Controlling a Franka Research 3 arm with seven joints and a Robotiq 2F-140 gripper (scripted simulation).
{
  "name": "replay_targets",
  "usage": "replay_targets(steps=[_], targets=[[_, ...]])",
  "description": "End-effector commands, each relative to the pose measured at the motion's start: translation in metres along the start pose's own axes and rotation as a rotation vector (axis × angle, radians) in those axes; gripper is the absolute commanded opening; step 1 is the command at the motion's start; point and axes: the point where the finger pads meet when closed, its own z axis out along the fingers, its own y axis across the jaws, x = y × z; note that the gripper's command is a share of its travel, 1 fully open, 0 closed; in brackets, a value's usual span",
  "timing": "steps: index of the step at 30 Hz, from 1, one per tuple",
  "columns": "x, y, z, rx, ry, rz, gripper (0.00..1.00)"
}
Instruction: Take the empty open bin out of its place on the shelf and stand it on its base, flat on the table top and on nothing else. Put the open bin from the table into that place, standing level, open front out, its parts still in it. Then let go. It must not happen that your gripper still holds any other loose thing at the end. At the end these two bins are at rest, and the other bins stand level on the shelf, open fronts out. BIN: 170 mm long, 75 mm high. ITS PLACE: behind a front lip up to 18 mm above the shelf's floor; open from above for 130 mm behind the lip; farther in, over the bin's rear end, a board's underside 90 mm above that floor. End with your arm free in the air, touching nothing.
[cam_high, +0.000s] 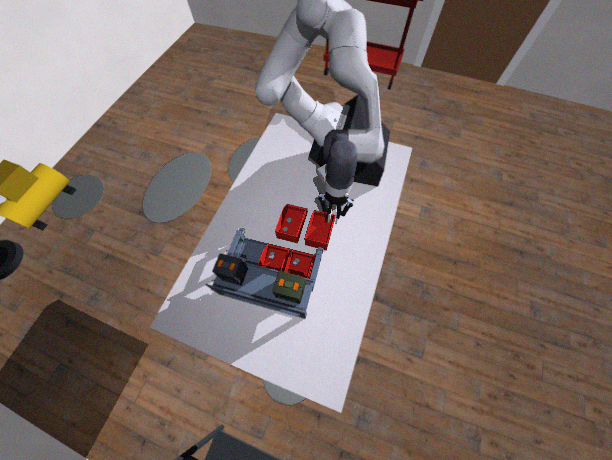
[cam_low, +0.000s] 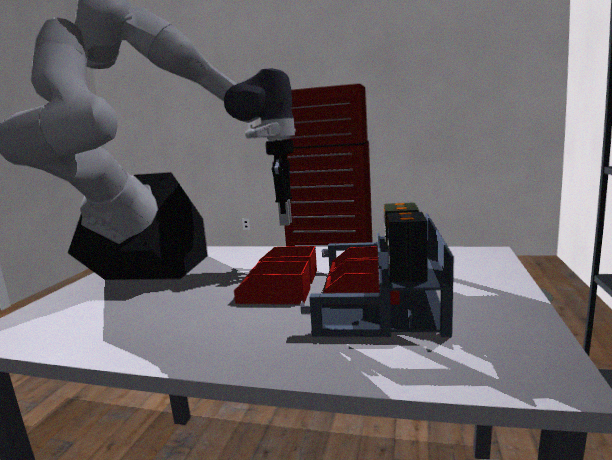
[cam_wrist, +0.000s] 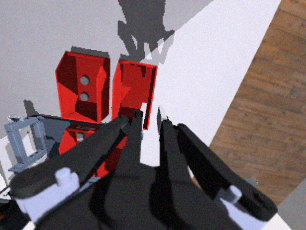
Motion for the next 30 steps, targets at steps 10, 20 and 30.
replay_targets(steps=[10,20,30], targets=[[0.0,0.001,-0.002,0.0,0.0,0.002,0.0],[0.0,0.001,-0.002,0.0,0.0,0.002,0.0],[-0.005,-0.109,-0.013,0.002,-0.006,0.008,0.0]])
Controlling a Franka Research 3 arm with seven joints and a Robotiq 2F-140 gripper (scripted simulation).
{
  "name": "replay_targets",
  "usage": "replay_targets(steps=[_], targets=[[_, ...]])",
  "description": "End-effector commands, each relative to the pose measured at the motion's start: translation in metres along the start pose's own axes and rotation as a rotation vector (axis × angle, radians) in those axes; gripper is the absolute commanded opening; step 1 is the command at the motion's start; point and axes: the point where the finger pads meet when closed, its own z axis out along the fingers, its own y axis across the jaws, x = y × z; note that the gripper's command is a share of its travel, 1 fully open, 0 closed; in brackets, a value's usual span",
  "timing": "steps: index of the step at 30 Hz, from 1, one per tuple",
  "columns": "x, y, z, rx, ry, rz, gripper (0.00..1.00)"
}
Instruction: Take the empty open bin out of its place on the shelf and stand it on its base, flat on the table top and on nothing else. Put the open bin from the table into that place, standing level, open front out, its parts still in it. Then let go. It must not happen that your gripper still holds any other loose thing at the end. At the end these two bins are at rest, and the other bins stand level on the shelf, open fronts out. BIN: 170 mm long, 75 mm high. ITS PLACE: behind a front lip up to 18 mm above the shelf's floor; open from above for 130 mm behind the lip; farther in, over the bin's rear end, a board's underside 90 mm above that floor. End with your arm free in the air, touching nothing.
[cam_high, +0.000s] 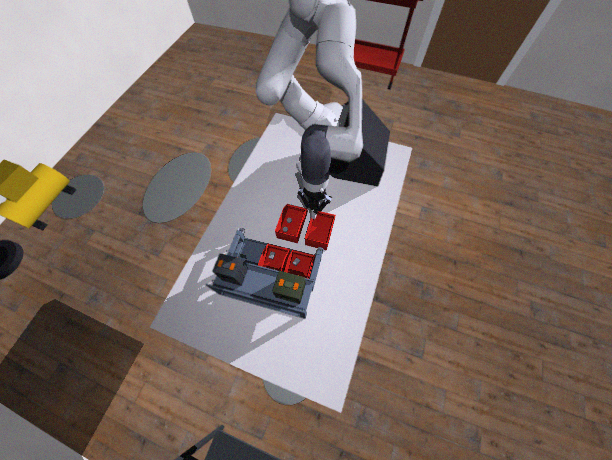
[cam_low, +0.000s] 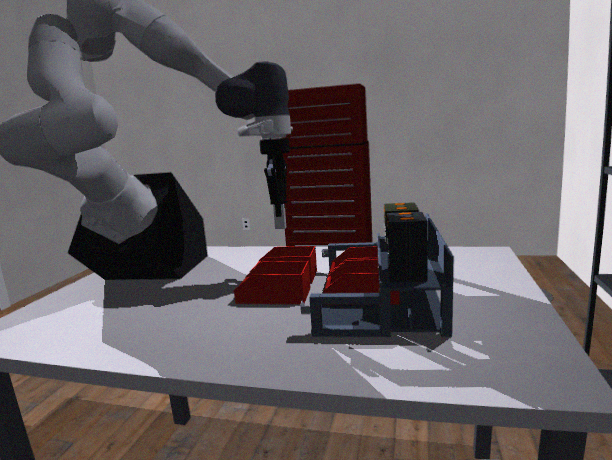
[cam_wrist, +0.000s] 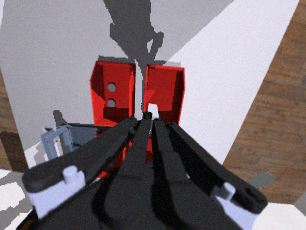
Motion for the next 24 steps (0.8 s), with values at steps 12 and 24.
replay_targets(steps=[12,24], targets=[[-0.002,-0.058,-0.006,-0.006,-0.01,-0.071,0.15],[-0.002,-0.058,-0.006,-0.006,-0.01,-0.071,0.15]])
